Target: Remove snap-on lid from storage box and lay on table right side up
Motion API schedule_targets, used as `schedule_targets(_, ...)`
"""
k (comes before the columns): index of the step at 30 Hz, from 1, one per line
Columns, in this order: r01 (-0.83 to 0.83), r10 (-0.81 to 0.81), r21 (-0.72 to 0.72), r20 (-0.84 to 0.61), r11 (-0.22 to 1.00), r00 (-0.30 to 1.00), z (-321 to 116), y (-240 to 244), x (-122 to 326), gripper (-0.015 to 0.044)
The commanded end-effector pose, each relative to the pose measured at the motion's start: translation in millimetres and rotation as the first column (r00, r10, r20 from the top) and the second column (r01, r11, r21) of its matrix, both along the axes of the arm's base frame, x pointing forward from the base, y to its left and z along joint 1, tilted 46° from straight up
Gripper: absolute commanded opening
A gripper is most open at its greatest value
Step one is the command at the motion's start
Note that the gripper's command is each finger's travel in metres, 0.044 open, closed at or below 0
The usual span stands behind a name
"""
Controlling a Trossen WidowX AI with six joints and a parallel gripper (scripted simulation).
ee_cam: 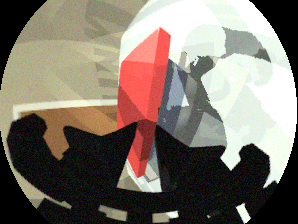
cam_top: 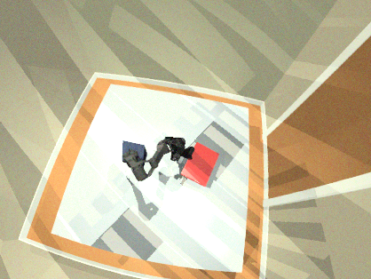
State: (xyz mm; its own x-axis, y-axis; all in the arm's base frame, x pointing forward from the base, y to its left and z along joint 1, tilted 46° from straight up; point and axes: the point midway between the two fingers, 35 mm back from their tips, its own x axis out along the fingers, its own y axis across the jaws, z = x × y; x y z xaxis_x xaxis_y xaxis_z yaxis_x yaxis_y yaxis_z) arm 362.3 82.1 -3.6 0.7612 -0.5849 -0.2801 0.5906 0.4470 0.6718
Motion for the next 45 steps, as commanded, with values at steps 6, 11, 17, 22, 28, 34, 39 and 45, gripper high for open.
schedule_targets(6, -0.001, 0.001, 0.001, -0.002, 1.000, 1.000, -0.4, -0.7, 1.3, 0.0000)
schedule_targets(11, -0.001, 0.001, 0.001, -0.002, 1.000, 1.000, -0.3, -0.8, 1.7, 0.0000)
schedule_targets(17, -0.001, 0.001, 0.001, -0.002, 1.000, 1.000, -0.2, -0.8, 2.2, 0.0000)
schedule_targets(22, -0.001, 0.001, 0.001, -0.002, 1.000, 1.000, -0.2, -0.9, 2.5, 0.0000)
schedule_targets(28, -0.001, 0.001, 0.001, -0.002, 1.000, 1.000, 0.0, -1.0, 3.0, 0.0000)
schedule_targets(34, -0.006, 0.006, 0.003, -0.004, 1.000, 1.000, 5.5, 4.5, 1.9, 0.0000)
schedule_targets(39, -0.006, 0.006, 0.003, -0.004, 1.000, 1.000, 10.2, 9.1, 2.5, 0.0000)
schedule_targets(45, -0.006, 0.006, 0.004, -0.004, 1.000, 1.000, 16.0, 14.5, 3.9, 0.0000)
